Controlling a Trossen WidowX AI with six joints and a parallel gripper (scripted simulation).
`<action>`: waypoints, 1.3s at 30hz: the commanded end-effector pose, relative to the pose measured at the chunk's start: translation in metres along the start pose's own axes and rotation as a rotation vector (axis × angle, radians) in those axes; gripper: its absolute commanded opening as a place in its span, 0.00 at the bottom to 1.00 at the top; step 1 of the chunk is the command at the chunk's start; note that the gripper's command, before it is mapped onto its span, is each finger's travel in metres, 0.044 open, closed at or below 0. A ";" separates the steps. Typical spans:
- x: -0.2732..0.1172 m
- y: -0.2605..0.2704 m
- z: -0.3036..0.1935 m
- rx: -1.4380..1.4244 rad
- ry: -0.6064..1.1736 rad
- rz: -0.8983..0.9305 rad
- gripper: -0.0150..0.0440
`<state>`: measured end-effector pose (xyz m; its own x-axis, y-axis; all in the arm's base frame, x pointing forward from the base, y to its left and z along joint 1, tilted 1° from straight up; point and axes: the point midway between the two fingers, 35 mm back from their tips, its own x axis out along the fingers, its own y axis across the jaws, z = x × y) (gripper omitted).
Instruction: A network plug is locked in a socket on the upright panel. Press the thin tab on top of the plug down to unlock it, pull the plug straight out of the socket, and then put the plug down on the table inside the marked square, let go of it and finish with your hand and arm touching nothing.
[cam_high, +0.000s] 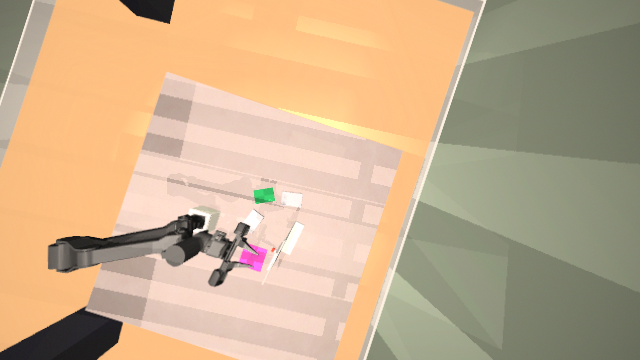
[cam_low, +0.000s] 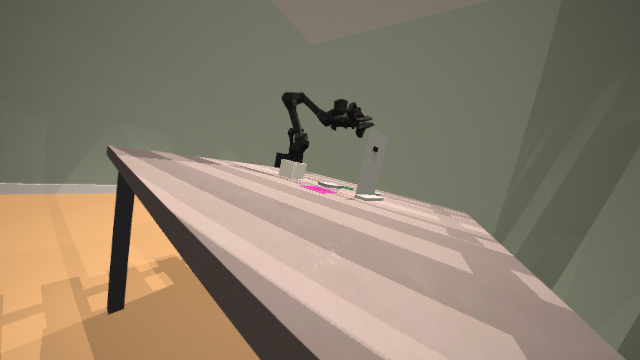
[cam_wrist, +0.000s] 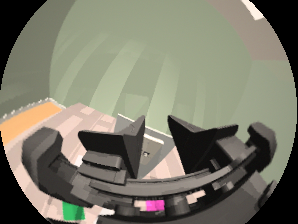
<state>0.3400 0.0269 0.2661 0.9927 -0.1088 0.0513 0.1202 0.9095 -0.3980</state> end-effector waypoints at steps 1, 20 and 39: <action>-0.001 0.017 -0.020 -0.163 0.037 -0.045 0.52; -0.046 0.063 -0.083 -0.802 0.225 -0.177 0.52; -0.089 0.067 -0.114 -1.151 0.375 -0.199 0.52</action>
<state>0.2631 0.0539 0.1329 0.8776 -0.4791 0.0155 0.0298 0.0223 -0.9993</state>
